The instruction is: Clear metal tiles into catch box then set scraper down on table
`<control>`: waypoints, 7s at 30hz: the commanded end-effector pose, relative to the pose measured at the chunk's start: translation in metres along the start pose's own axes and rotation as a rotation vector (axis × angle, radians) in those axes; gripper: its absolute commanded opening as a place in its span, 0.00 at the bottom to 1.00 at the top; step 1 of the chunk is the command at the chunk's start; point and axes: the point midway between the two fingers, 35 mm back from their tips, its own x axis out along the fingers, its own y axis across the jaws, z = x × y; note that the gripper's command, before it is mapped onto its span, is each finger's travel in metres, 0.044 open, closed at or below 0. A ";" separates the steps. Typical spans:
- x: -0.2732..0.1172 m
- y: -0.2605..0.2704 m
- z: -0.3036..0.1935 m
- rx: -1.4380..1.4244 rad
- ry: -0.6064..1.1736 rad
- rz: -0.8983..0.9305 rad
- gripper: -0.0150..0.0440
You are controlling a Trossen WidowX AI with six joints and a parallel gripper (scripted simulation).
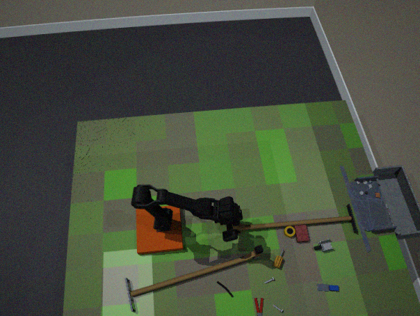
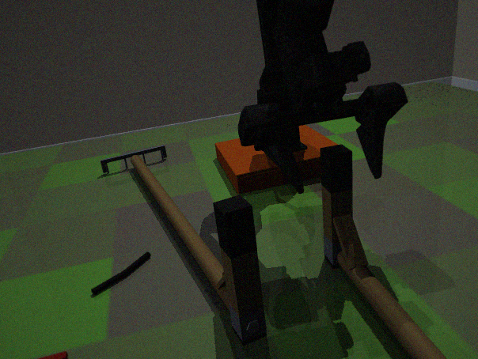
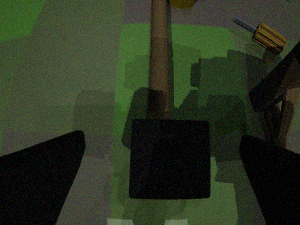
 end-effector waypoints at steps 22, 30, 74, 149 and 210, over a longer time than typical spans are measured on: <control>-0.063 -0.002 0.018 0.008 -0.076 0.012 1.00; -0.108 -0.006 0.054 0.023 -0.244 0.032 1.00; -0.279 0.005 0.112 -0.038 -0.737 0.062 1.00; -0.089 0.000 0.018 -0.004 -0.005 0.003 1.00; 0.011 0.000 -0.004 -0.004 -0.009 0.003 1.00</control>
